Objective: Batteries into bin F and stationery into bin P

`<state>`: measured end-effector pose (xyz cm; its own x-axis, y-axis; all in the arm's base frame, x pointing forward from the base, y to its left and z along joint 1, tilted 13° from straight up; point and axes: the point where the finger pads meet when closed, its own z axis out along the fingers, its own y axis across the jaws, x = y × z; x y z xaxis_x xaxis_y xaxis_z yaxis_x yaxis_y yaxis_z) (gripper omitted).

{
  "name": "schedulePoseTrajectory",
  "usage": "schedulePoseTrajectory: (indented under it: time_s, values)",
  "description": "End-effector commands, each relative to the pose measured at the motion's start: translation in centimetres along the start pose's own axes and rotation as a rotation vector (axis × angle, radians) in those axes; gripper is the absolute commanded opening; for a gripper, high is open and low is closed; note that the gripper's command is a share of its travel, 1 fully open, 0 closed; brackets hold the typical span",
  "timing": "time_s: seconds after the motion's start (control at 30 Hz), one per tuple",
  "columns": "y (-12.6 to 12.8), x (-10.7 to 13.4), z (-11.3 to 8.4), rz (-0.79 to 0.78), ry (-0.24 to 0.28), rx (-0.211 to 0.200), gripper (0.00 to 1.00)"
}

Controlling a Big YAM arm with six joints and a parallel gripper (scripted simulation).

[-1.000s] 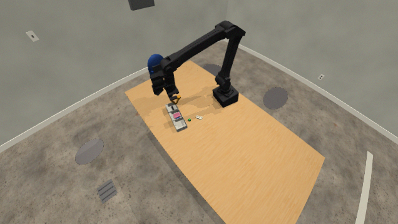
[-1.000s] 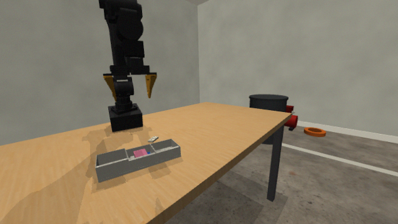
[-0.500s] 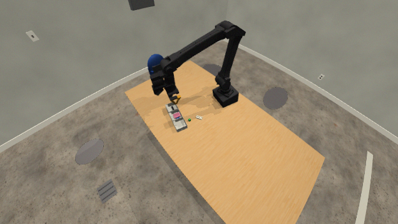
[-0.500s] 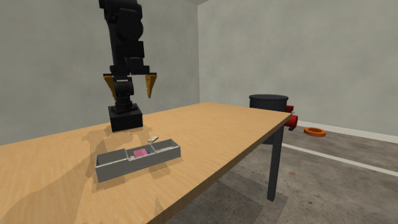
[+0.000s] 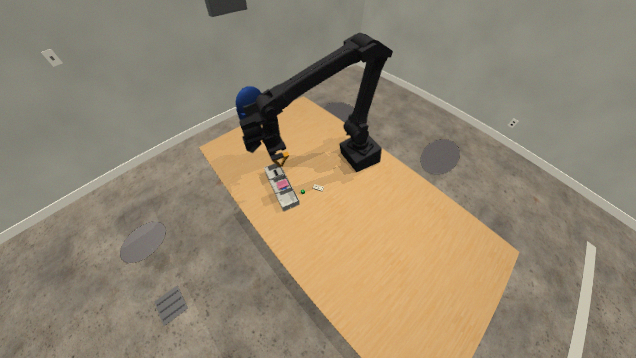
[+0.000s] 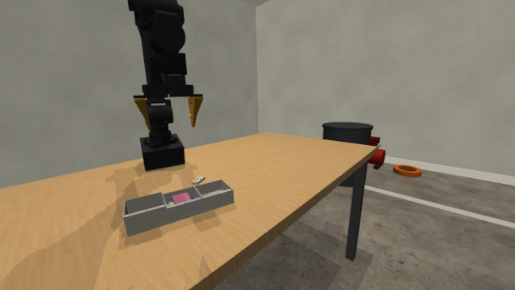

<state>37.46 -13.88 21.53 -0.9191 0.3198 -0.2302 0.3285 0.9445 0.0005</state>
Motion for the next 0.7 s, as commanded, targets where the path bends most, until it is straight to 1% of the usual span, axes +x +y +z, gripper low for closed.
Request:
schedulePoseTrajectory:
  time_s: [0.0,0.17,0.2,0.23,0.27,0.67]
  values:
    - [-0.09,-1.23,-1.60,-0.001,-0.048,0.001,1.00]
    - [-0.09,-1.23,-1.60,-0.001,-0.048,0.001,1.00]
    - [-0.37,-0.34,-0.95,-0.005,-0.038,0.001,1.00]
    - [-0.36,-0.34,-0.96,-0.005,-0.038,0.001,1.00]
    - [-0.09,-1.23,-1.60,-0.001,-0.048,0.001,1.00]
    - [-0.09,-1.22,-1.60,-0.001,-0.048,0.001,1.00]
